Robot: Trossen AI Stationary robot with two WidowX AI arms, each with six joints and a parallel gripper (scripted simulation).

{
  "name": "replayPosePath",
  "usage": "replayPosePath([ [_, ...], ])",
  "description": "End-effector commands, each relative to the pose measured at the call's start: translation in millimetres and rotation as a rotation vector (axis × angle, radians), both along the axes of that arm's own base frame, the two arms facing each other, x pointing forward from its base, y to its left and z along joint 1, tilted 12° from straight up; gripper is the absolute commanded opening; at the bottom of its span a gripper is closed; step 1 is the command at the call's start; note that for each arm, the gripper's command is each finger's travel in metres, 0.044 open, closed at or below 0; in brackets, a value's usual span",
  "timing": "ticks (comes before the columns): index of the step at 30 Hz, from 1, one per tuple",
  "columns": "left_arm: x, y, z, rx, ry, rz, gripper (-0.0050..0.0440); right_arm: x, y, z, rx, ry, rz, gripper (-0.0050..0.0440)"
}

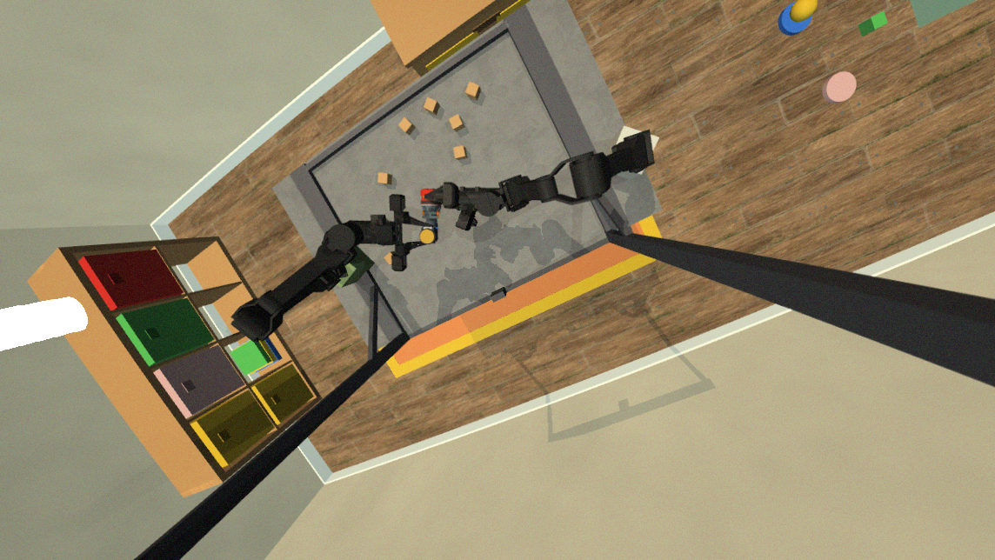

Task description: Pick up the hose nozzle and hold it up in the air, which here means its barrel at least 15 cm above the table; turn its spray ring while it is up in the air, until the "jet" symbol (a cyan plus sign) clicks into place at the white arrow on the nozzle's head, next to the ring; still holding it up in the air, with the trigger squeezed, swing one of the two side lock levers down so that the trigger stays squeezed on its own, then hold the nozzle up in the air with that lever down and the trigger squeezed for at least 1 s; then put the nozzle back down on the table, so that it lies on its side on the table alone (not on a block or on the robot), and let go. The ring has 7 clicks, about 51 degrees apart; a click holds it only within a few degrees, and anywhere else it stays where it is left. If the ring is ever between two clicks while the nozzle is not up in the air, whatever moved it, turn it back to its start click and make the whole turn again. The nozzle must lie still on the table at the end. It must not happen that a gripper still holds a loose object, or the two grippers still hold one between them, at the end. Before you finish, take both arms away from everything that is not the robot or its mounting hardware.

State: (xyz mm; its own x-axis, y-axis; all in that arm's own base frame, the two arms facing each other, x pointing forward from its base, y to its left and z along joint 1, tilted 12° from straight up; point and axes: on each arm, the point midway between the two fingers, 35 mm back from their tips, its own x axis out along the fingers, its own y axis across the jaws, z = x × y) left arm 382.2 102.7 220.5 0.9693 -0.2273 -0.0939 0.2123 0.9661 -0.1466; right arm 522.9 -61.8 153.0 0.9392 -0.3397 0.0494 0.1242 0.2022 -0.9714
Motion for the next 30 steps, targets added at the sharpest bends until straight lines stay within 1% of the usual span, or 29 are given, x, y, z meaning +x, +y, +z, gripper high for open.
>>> replayPosePath([
  [1, 0.9, 1.4, 17.5, 0.033, -0.045, -0.001, 0.0167, 2.7, -0.3, 7.5, 0.001, -0.017, 0.002, 0.0],
  [14, 0.9, 1.4, 17.5, 0.033, -0.045, -0.001, 0.0167, 2.7, -0.2, 7.5, 0.001, -0.017, 0.002, 0.0],
  [15, 0.9, 1.4, 17.5, 0.033, -0.045, -0.001, 0.0167, 2.1, -0.2, 8.9, 0.022, 0.033, 0.017, 0.0],
  [20, 0.9, 1.4, 17.5, 0.033, -0.045, -0.001, 0.0167, 2.8, -0.5, 14.4, 0.049, 0.11, 0.041, 0.0],
  [21, 0.9, 1.4, 17.5, 0.033, -0.045, -0.001, 0.0167, 2.9, -0.5, 12.8, 0.041, 0.09, 0.035, 0.0],
  [23, 0.9, 1.4, 17.5, 0.033, -0.045, -0.001, 0.0167, 2.9, -0.5, 12.8, 0.041, 0.09, 0.035, 0.0],
  [24, 0.9, 1.4, 17.5, 0.033, -0.045, -0.001, 0.0167, 3.1, -0.3, 15.1, 0.061, 0.138, 0.05, 0.0],
  [29, 0.9, 1.4, 17.5, 0.033, -0.045, -0.001, 0.0167, 3.9, -0.3, 20.2, 0.088, 0.21, 0.074, 0.0],
  [30, 0.9, 1.4, 17.5, 0.033, -0.045, -0.001, 0.0167, 3.7, -0.4, 17.8, 0.074, 0.178, 0.063, 0.0],
])
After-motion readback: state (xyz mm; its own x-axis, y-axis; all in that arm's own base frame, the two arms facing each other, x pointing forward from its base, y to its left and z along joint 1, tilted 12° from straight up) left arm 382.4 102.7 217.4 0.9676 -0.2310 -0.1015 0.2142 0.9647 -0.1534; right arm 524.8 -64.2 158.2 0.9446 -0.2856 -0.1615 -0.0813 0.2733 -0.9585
